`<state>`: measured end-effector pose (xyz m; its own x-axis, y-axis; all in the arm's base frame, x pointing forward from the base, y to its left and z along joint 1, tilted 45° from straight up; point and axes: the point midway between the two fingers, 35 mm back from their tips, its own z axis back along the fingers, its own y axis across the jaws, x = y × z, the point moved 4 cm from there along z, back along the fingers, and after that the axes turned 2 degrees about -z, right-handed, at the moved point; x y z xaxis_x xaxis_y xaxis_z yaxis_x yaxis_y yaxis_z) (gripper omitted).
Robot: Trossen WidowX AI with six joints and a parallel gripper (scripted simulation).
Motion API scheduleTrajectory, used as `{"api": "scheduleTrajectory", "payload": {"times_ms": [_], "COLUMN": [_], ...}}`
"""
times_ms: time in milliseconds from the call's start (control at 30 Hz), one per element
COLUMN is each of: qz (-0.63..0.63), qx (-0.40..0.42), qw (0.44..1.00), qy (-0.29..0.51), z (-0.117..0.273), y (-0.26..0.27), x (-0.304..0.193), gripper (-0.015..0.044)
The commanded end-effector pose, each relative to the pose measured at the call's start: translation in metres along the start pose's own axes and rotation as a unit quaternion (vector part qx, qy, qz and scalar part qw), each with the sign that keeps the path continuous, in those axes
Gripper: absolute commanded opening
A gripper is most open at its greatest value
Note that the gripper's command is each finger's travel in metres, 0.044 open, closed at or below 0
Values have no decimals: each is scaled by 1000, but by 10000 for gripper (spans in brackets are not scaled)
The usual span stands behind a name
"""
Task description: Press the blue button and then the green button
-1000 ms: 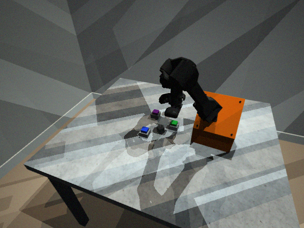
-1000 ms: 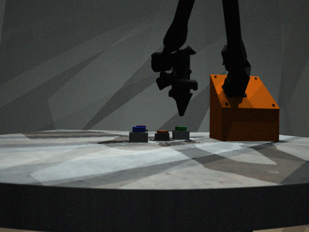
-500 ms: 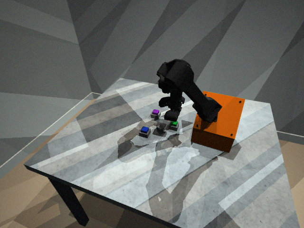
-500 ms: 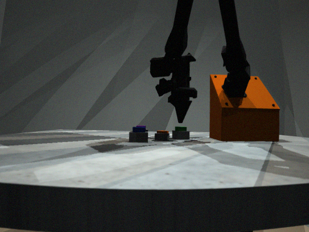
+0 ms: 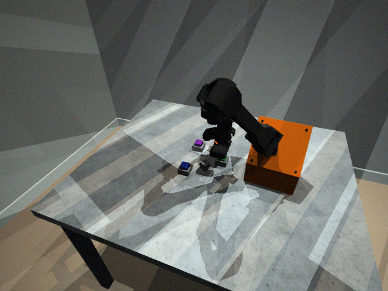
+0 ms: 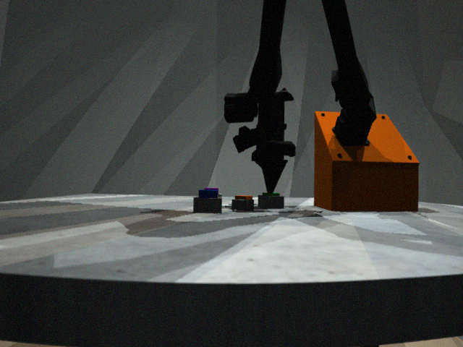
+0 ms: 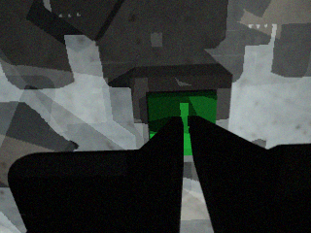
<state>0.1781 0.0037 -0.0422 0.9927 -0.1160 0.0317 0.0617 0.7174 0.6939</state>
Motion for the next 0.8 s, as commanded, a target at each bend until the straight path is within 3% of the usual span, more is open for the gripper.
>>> {"api": "scheduleTrajectory", "payload": {"times_ms": [0,400,567,700,767], "qz": [-2,-2,-2,-2,-2], "qx": [3,3,2,2,-2], "qw": [1000,1000,1000,1000,1000], "qy": [1,1,1,1,1], "z": [-2,-2,31,33,36], "y": [1,1,0,0,7], "x": [-1,-1,-1,-1,8], "gripper": [20,20,20,20,72]}}
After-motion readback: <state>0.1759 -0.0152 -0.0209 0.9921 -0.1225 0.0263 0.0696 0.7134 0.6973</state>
